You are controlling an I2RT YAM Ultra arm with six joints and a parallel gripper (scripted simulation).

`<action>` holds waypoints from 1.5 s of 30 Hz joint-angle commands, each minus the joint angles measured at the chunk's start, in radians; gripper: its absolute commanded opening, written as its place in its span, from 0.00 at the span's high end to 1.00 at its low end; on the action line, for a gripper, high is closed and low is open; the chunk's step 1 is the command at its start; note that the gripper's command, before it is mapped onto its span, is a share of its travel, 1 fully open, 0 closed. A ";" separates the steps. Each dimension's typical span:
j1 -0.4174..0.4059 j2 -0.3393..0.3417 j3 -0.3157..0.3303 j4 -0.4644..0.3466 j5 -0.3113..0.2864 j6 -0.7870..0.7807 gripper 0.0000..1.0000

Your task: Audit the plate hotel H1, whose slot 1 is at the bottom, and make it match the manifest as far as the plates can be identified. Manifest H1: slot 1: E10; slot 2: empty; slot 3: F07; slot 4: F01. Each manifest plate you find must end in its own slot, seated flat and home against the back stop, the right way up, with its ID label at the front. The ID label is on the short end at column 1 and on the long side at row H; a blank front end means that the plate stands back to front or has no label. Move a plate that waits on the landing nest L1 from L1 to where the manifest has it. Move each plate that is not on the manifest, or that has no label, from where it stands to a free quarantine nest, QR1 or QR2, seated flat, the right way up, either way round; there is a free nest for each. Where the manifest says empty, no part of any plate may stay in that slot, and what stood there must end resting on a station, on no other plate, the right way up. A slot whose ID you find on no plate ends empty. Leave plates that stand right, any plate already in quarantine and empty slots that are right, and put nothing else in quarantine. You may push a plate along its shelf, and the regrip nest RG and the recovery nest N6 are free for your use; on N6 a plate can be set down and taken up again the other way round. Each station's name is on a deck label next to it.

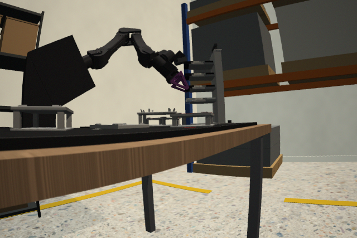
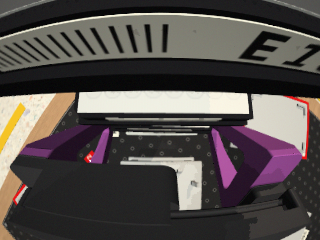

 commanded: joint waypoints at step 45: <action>0.026 -0.126 -0.153 0.037 0.035 -0.002 0.14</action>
